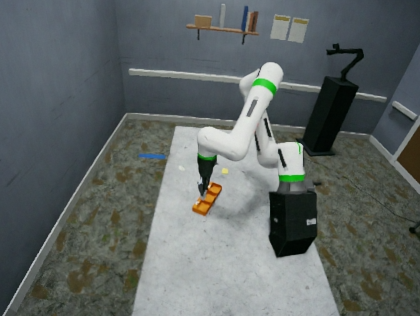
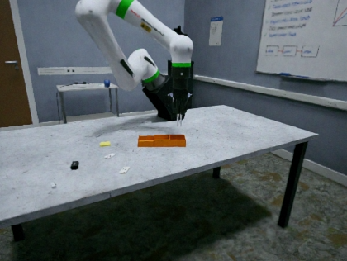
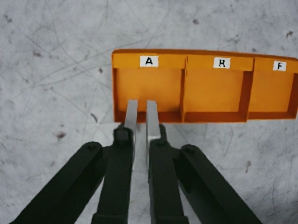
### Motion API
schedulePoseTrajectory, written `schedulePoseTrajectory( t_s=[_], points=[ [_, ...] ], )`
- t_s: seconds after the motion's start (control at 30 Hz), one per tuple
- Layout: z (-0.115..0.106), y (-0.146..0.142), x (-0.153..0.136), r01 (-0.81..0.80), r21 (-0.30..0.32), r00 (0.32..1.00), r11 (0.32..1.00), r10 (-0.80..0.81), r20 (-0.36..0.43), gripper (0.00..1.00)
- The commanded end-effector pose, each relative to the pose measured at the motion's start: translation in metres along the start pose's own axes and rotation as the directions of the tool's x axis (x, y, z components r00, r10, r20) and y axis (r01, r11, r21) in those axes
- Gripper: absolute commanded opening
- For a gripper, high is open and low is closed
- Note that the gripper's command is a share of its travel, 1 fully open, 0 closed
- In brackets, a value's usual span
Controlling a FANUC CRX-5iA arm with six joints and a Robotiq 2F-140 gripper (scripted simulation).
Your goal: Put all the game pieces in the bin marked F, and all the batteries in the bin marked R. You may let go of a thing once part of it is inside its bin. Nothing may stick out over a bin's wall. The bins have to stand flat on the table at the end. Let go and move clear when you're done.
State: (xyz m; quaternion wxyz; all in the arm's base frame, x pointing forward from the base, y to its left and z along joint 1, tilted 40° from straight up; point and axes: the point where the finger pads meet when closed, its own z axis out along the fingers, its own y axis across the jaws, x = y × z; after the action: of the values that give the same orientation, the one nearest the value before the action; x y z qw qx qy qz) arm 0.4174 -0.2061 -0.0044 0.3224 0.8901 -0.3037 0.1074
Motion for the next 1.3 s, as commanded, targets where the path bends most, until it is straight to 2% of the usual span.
schedulePoseTrajectory(
  t_s=[0.0, 0.23, 0.27, 0.6, 0.63, 0.8, 1.0, 1.07, 1.1, 1.27],
  points=[
    [-0.025, 0.001, 0.0, -0.001, -0.002, 1.0, 1.0, 0.001, 0.0, 0.15],
    [-0.083, 0.001, 0.0, -0.001, -0.002, 1.0, 1.0, 0.001, 0.0, 0.15],
    [-0.084, 0.001, 0.0, -0.001, -0.002, 1.0, 1.0, 0.001, 0.0, 0.15],
    [-0.084, 0.001, 0.0, -0.001, -0.002, 1.0, 1.0, 0.001, 0.0, 0.15],
    [-0.081, 0.008, 0.004, -0.051, -0.002, 0.999, 0.999, 0.051, 0.0, 0.32],
    [-0.069, 0.043, 0.022, -0.249, -0.003, 0.969, 0.968, 0.249, 0.001, 0.32],
    [-0.054, 0.086, 0.043, -0.449, -0.005, 0.894, 0.894, 0.449, 0.002, 0.32],
    [-0.054, 0.086, 0.043, -0.449, -0.005, 0.894, 0.894, 0.449, 0.002, 0.32],
    [-0.051, 0.093, 0.046, -0.536, -0.003, 0.844, 0.844, 0.536, 0.0, 0.32],
    [-0.039, 0.129, 0.064, -0.552, -0.002, 0.834, 0.834, 0.552, -0.001, 0.32]
  ],
)
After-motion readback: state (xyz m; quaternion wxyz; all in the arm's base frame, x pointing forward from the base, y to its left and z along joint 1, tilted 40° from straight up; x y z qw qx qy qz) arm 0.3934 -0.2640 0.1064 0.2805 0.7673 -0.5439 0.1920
